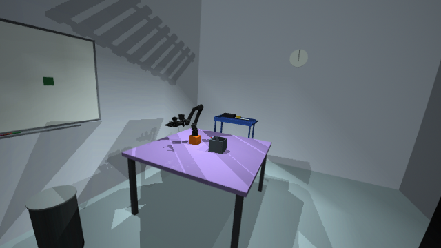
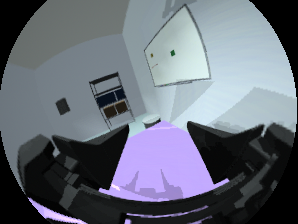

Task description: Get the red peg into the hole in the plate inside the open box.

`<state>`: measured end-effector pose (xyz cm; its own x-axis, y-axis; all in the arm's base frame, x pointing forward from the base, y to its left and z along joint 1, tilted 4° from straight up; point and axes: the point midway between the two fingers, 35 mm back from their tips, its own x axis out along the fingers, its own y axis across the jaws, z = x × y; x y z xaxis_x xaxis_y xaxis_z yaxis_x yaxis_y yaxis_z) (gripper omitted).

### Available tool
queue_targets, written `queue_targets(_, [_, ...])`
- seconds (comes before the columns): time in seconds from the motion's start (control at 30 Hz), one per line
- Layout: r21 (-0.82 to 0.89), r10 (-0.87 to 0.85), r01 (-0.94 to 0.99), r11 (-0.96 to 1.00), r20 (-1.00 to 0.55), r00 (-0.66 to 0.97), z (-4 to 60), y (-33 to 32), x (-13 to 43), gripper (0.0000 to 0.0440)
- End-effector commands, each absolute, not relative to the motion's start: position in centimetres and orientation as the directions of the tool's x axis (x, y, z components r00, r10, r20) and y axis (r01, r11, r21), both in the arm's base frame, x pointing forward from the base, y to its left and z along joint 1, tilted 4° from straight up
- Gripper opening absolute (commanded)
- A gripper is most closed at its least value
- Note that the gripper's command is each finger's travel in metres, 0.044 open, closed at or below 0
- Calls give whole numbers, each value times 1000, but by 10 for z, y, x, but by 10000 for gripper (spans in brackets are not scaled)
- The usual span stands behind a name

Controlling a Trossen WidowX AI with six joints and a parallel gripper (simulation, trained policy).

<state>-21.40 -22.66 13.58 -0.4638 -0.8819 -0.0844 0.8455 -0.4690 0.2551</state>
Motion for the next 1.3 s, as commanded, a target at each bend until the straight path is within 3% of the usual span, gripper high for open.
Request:
queue_targets(0.0, [252, -883, 847, -468, -87, -462, 136, -229, -214, 417])
queue_targets(0.1, [264, -902, 863, -430, -93, -421, 138, -243, -209, 440])
queue_targets(0.53, [338, -989, 930, -145, -37, -141, 198, -335, -148, 440])
queue_targets(0.9, [418, -990, 900, 125, -2, 139, 261, -382, -51, 440])
queue_targets(1.27, [514, -913, 778, 361, 28, 406, 321, -381, 61, 440])
